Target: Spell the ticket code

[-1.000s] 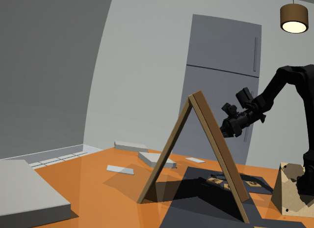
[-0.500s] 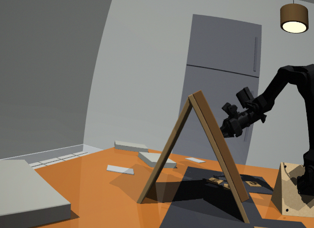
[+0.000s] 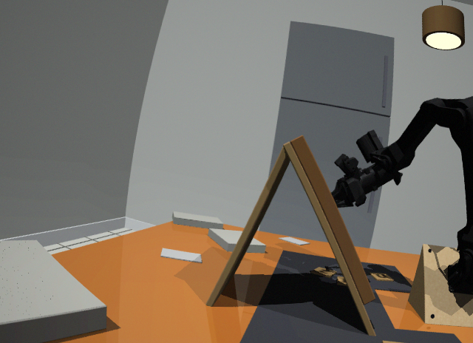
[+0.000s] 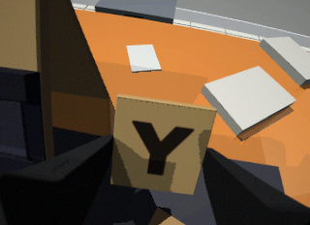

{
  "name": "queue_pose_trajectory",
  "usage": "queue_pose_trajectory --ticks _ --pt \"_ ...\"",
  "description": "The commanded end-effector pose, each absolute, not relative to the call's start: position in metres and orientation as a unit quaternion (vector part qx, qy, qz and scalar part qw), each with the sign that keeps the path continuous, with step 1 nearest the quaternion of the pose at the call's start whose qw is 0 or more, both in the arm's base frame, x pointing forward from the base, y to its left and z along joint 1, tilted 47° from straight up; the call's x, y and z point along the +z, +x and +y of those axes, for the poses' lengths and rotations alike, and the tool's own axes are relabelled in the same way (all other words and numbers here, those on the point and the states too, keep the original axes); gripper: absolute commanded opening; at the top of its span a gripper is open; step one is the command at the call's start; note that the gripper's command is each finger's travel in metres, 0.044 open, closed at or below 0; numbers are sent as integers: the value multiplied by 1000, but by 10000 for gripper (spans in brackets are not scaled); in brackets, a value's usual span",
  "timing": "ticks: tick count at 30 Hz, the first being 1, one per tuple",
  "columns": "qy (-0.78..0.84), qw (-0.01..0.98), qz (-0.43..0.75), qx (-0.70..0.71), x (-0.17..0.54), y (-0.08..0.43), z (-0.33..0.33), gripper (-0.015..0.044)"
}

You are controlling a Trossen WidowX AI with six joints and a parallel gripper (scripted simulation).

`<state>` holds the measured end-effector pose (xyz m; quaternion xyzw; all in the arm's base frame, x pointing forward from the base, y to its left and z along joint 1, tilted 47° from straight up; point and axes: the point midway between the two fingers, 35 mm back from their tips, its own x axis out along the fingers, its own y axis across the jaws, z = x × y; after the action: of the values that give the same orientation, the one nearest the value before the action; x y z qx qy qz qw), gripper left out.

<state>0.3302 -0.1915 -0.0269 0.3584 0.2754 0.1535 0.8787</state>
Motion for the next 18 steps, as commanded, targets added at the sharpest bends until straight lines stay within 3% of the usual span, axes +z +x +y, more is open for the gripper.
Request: queue_pose_trajectory --ticks 1,18 --pt "360 878 276 152 -25 330 -190 0" --pt "360 878 276 152 -19 329 -184 0"
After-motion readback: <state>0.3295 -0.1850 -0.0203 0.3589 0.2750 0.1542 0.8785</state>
